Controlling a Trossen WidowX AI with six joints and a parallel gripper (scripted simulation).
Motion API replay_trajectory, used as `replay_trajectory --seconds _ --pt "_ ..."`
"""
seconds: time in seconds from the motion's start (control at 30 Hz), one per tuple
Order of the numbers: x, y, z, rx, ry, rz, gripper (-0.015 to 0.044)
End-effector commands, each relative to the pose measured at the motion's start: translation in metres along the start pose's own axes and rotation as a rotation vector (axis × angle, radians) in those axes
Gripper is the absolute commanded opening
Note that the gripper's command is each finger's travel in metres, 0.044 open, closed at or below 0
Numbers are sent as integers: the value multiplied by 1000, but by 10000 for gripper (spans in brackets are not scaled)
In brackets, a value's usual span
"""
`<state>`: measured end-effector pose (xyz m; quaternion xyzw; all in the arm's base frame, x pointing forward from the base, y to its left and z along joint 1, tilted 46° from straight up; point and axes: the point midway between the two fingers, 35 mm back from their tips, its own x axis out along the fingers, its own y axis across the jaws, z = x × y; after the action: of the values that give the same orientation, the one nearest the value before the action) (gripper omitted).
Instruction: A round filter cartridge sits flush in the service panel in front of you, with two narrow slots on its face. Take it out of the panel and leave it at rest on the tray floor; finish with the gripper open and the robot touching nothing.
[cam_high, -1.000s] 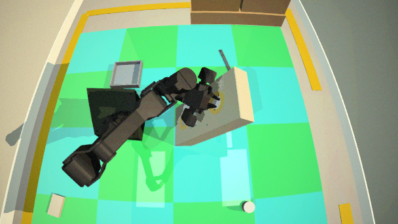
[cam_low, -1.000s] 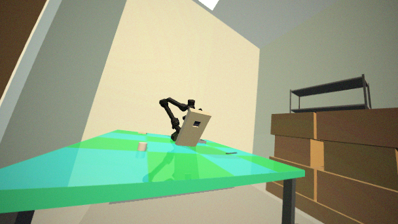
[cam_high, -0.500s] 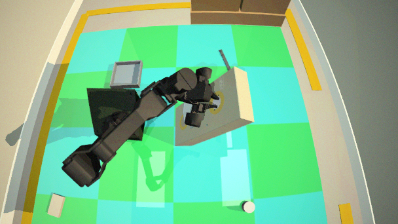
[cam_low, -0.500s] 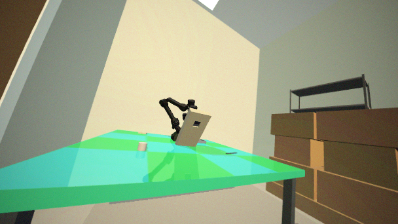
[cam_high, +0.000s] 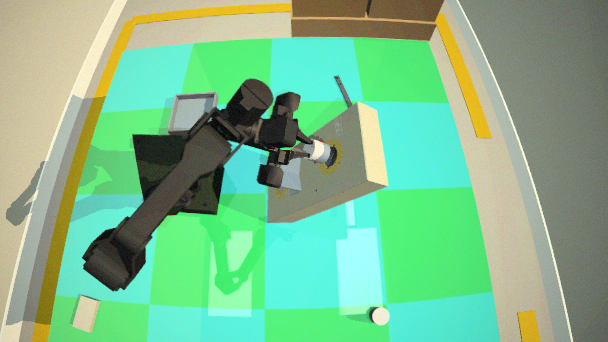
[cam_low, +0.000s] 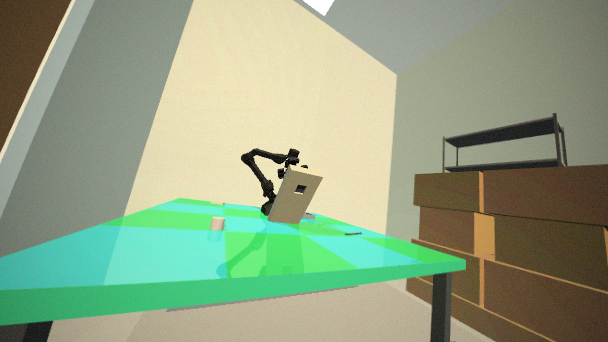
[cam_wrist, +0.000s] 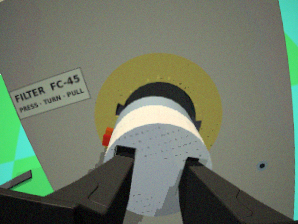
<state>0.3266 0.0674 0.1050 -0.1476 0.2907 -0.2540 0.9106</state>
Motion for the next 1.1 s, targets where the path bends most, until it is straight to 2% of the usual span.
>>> replay_trajectory --seconds 0.0,0.9,1.03,1.07 --pt "-15 -2 3 19 -14 1 0" --pt "-4 -33 -67 17 -14 0 0" --pt "-4 -31 -62 11 -9 -7 105" --pt "-4 -31 -62 11 -9 -7 109"
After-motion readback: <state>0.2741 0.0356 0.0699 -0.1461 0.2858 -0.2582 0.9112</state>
